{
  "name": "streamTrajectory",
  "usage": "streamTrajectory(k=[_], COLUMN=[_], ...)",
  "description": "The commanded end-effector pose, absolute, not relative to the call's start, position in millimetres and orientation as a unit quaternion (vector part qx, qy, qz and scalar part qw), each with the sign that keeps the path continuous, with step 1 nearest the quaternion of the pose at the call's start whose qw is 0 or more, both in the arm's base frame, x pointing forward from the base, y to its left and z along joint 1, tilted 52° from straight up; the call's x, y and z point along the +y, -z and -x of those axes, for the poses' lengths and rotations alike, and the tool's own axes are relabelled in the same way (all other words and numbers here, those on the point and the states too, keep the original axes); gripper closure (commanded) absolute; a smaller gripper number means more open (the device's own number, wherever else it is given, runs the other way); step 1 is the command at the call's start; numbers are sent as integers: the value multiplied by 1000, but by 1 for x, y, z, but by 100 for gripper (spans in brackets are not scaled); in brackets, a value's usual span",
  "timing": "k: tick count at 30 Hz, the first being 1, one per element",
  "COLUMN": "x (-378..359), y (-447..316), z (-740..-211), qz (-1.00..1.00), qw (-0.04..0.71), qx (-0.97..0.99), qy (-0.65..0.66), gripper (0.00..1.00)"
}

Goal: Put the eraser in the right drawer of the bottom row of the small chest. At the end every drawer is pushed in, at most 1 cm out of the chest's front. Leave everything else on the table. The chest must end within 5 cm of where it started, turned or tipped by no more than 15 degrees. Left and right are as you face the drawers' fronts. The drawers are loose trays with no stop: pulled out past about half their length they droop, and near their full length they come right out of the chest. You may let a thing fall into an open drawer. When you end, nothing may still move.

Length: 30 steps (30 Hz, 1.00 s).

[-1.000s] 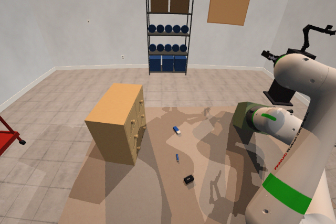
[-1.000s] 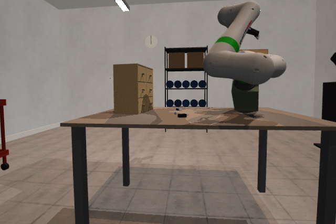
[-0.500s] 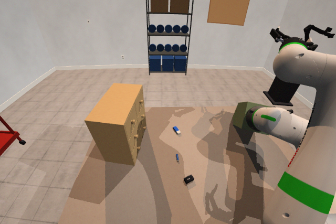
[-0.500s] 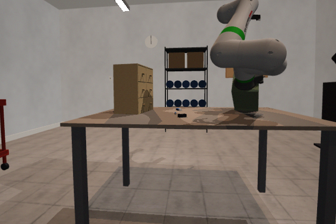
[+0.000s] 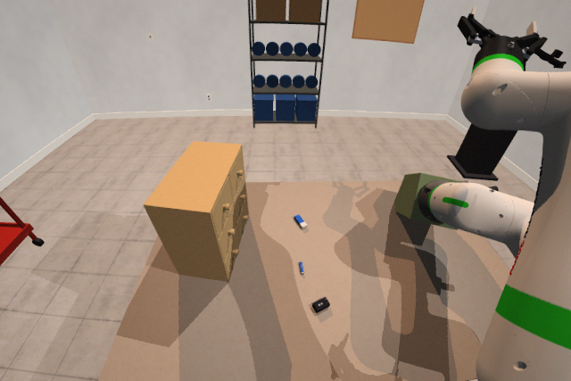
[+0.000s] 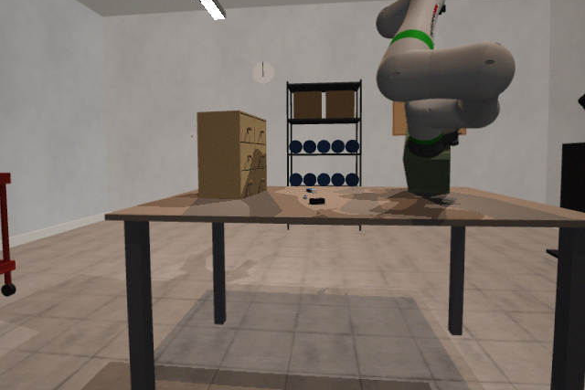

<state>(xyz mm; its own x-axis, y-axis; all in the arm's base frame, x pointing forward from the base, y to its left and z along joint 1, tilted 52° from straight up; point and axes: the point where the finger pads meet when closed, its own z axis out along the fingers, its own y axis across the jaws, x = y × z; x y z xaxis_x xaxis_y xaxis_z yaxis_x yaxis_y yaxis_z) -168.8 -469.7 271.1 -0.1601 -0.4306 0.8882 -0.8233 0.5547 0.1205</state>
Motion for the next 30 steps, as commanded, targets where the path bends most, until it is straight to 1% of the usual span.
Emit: streamTrajectory(k=[1, 2, 11, 12, 30], x=[-478, -510, -510, -541, -541], y=[-275, -301, -301, -328, -328], z=[169, 155, 155, 133, 133], qz=[-424, -433, -433, -443, -443], qw=[496, 516, 516, 530, 530], qx=[-730, -698, -698, -663, -663], qy=[-203, -243, -243, -286, -286], gripper=[0, 0, 0, 0, 0])
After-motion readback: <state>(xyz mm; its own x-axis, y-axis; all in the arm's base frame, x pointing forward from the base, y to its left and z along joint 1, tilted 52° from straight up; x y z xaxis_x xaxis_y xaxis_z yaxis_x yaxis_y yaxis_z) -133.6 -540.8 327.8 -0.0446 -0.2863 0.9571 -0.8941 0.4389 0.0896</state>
